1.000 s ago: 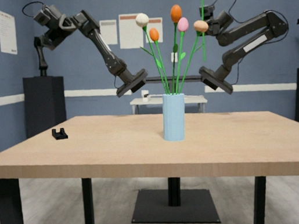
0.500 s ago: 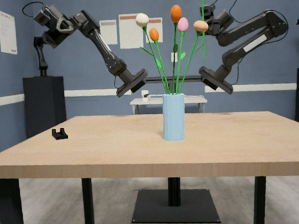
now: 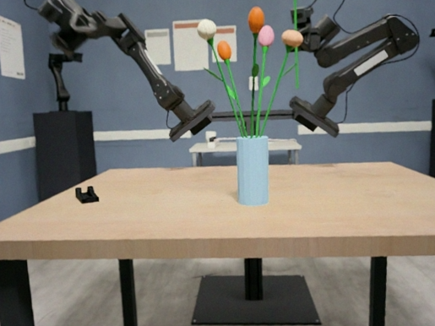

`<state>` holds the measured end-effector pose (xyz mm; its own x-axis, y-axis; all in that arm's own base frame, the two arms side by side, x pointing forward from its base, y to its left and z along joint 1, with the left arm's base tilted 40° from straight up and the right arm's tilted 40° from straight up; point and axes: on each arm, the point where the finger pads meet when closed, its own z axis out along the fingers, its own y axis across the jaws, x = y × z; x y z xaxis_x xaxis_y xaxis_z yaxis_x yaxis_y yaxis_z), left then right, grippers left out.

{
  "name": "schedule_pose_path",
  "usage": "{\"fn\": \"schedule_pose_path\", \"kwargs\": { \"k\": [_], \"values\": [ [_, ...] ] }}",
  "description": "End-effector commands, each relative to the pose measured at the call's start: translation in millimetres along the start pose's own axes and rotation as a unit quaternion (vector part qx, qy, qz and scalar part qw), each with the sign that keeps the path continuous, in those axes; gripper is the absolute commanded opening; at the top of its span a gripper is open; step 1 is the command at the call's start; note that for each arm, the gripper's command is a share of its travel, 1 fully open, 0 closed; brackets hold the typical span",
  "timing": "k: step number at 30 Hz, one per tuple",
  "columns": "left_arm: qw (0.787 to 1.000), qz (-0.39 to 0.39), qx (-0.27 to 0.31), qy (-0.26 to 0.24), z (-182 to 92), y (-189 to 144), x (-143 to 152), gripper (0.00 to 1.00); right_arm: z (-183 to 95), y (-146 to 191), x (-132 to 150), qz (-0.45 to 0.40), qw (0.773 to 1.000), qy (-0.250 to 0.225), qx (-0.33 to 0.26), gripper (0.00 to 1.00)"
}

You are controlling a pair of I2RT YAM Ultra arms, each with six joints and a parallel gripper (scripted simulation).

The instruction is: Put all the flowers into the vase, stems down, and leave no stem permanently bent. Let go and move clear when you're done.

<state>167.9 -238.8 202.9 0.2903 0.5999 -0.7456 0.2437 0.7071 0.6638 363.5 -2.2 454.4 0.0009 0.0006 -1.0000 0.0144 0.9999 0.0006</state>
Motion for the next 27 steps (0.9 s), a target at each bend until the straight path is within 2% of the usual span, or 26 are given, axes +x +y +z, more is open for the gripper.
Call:
{"fn": "schedule_pose_path", "kwargs": {
  "k": [1,6,13,17,19,27],
  "values": [
    [1.0,-0.021,-0.001,-0.014,3.8,-0.9,-20.4,0.0,-39.3,2.2,-55.0,0.001,1.0,-0.01,-0.008,0.7],
    [1.0,-0.021,-0.001,-0.014,3.8,-0.9,-20.4,0.0,-60.4,2.1,-78.1,0.001,1.0,0.005,-0.008,0.7],
    [1.0,-0.021,-0.001,-0.014,3.8,-0.9,-20.4,0.0,-151.6,1.3,-127.1,0.001,1.0,0.003,-0.008,0.7],
    [1.0,-0.021,-0.001,-0.014,3.8,-0.9,-20.4,0.0,-184.7,1.1,-134.6,0.001,1.0,0.005,-0.008,0.7],
    [1.0,-0.021,-0.001,-0.014,3.8,-0.9,-20.4,0.0,-194.6,1.9,-136.1,0.001,1.0,0.005,-0.011,0.7],
    [1.0,-0.021,-0.001,-0.014,3.8,-0.9,-20.4,0.0,-201.3,1.0,-136.8,0.001,1.0,0.005,-0.009,0.7]
  ]
}}
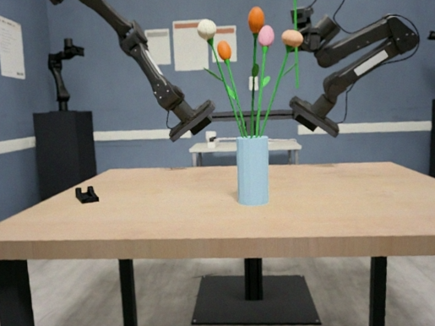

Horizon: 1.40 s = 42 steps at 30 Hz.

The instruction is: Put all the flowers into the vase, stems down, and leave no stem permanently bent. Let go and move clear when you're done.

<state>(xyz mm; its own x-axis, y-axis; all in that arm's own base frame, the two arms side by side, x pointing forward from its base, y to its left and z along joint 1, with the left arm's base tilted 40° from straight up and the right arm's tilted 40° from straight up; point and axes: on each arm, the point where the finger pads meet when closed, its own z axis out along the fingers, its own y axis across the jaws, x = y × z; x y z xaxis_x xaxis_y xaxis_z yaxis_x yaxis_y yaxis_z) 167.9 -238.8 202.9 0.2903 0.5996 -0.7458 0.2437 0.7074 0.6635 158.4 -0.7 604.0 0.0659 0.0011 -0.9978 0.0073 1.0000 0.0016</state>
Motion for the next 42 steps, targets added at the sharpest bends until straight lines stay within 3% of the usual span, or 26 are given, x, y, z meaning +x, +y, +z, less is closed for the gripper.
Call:
{"fn": "schedule_pose_path", "kwargs": {
  "k": [1,5,9,11,14,17,20,23,26,28,30,32,36,42],
  "values": [
    [1.0,-0.021,-0.001,-0.014,3.8,-0.9,-20.3,0.0,2.7,5.3,13.2,0.001,0.999,0.038,-0.014,0.7],
    [1.0,-0.021,0.0,-0.014,3.8,-0.9,-20.3,0.0,-1.1,16.0,11.4,0.002,0.998,0.034,-0.048,0.7],
    [1.0,-0.021,0.0,-0.014,3.8,-0.9,-20.3,0.0,-13.3,44.7,7.5,0.006,0.989,0.025,-0.146,0.7],
    [1.0,-0.021,0.0,-0.014,3.8,-0.9,-20.3,0.0,-13.3,44.7,7.5,0.006,0.989,0.025,-0.146,0.7],
    [1.0,-0.021,0.0,-0.014,3.8,-0.9,-20.3,0.0,-25.0,78.5,8.4,0.01,0.965,0.027,-0.259,0.7],
    [1.0,-0.021,0.0,-0.014,3.8,-0.9,-20.3,0.0,-48.8,114.4,5.1,0.015,0.921,0.024,-0.389,0.7],
    [1.0,-0.021,0.0,-0.014,3.8,-0.9,-20.3,0.0,-87.5,143.1,2.5,0.02,0.857,0.023,-0.514,0.7],
    [1.0,-0.021,0.0,-0.014,3.8,-0.9,-20.3,0.0,-131.1,162.2,4.1,0.019,0.779,0.027,-0.626,0.7],
    [1.0,-0.021,0.0,-0.014,3.8,-0.9,-20.3,0.0,-172.4,166.1,3.8,0.02,0.685,0.026,-0.728,0.7],
    [1.0,-0.021,0.0,-0.014,3.8,-0.9,-20.3,0.0,-172.4,166.1,3.8,0.02,0.685,0.026,-0.728,0.7],
    [1.0,-0.021,0.0,-0.014,3.8,-0.9,-20.3,0.0,-196.1,169.9,6.7,0.013,0.629,0.03,-0.776,0.7],
    [1.0,-0.021,0.0,-0.014,3.8,-0.9,-20.3,0.0,-212.7,165.8,5.8,0.013,0.591,0.029,-0.806,0.7],
    [1.0,-0.021,0.0,-0.014,3.8,-0.9,-20.3,0.0,-228.4,160.0,4.7,0.014,0.551,0.027,-0.834,0.7],
    [1.0,-0.021,0.0,-0.014,3.8,-0.9,-20.3,0.0,-230.7,161.1,6.5,0.011,0.547,0.028,-0.836,0.7]
  ]
}}
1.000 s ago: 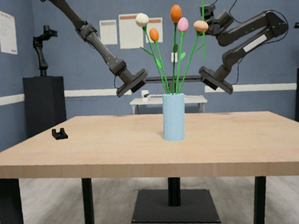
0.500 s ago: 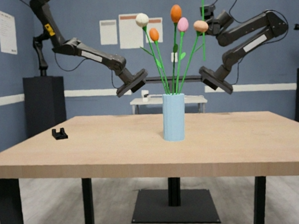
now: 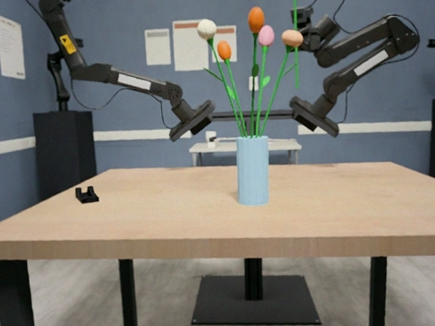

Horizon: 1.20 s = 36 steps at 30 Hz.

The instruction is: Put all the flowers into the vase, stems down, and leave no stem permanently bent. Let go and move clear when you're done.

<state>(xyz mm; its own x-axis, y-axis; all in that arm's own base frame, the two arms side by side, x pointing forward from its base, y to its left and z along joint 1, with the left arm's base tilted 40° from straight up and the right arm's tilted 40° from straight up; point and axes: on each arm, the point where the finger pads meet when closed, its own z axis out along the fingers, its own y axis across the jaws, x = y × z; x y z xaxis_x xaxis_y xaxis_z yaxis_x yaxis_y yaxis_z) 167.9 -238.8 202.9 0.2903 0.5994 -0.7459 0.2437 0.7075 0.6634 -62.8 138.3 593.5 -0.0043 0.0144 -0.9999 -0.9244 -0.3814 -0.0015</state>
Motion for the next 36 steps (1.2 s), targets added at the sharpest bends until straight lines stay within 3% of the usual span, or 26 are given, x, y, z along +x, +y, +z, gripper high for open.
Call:
{"fn": "schedule_pose_path", "kwargs": {
  "k": [1,6,18,21,27,36],
  "values": [
    [1.0,-0.021,0.0,-0.014,3.8,-1.0,-20.3,0.0,21.6,-2.3,7.8,-0.001,1.0,0.02,-0.006,0.7],
    [1.0,-0.021,0.0,-0.014,3.8,-1.0,-20.3,0.0,22.7,-3.8,9.6,-0.003,1.0,0.021,-0.002,0.7],
    [1.0,-0.021,0.0,-0.014,3.8,-1.0,-20.3,0.0,69.6,-25.9,34.3,-0.017,0.997,0.049,0.063,0.7],
    [1.0,-0.021,0.0,-0.014,3.8,-1.0,-20.3,0.0,69.4,-30.3,35.5,-0.015,0.996,0.046,0.076,0.7],
    [1.0,-0.021,0.0,-0.014,3.8,-1.0,-20.3,0.0,115.5,-54.6,74.3,-0.042,0.985,0.084,0.146,0.7],
    [1.0,-0.021,0.0,-0.014,3.8,-1.0,-20.3,0.0,155.0,-93.4,144.9,-0.082,0.953,0.129,0.262,0.7]
  ]
}}
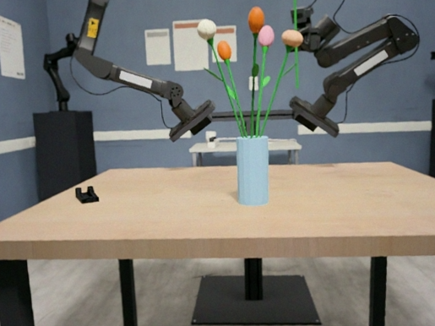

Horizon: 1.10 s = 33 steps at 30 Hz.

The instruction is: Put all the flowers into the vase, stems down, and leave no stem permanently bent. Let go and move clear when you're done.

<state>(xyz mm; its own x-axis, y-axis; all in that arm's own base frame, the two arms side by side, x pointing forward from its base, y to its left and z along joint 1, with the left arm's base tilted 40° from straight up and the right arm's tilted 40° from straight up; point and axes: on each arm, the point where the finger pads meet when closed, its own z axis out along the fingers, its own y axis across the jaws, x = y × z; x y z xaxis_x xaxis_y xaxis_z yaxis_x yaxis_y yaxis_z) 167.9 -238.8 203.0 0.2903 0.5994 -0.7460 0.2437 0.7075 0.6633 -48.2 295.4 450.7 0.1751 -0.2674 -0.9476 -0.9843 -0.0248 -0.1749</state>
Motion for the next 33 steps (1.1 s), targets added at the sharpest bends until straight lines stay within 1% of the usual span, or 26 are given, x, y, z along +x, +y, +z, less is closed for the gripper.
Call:
{"fn": "schedule_pose_path", "kwargs": {
  "k": [1,3,7,12,16,18,19,24,29,33],
  "values": [
    [1.0,-0.021,0.0,-0.014,3.8,-1.0,-20.3,0.0,23.1,-12.6,-4.6,-0.004,0.997,-0.025,0.076,0.7],
    [1.0,-0.021,0.0,-0.014,3.8,-1.0,-20.3,0.0,28.6,-20.0,9.6,-0.007,0.994,-0.022,0.11,0.7],
    [1.0,-0.021,0.0,-0.014,3.8,-1.0,-20.3,0.0,64.4,-21.2,57.8,-0.039,0.984,0.021,0.173,0.7],
    [1.0,-0.021,0.0,-0.014,3.8,-1.0,-20.3,0.0,78.9,-34.8,112.3,-0.067,0.964,0.053,0.253,0.7],
    [1.0,-0.021,0.0,-0.014,3.8,-1.0,-20.3,0.0,80.0,-44.4,152.8,-0.089,0.945,0.073,0.307,0.7],
    [1.0,-0.021,0.0,-0.014,3.8,-1.0,-20.3,0.0,80.0,-44.4,152.8,-0.089,0.945,0.073,0.307,0.7],
    [1.0,-0.021,0.0,-0.014,3.8,-1.0,-20.3,0.0,76.3,-48.3,159.4,-0.089,0.94,0.073,0.32,0.7],
    [1.0,-0.021,0.0,-0.014,3.8,-1.0,-20.3,0.0,74.7,-55.8,206.6,-0.122,0.915,0.104,0.371,0.7],
    [1.0,-0.021,0.0,-0.014,3.8,-1.0,-20.3,0.0,63.3,-64.6,234.6,-0.137,0.895,0.116,0.408,0.7],
    [1.0,-0.021,0.0,-0.014,3.8,-1.0,-20.3,0.0,57.0,-68.7,250.0,-0.147,0.884,0.124,0.427,0.7]
  ]
}}
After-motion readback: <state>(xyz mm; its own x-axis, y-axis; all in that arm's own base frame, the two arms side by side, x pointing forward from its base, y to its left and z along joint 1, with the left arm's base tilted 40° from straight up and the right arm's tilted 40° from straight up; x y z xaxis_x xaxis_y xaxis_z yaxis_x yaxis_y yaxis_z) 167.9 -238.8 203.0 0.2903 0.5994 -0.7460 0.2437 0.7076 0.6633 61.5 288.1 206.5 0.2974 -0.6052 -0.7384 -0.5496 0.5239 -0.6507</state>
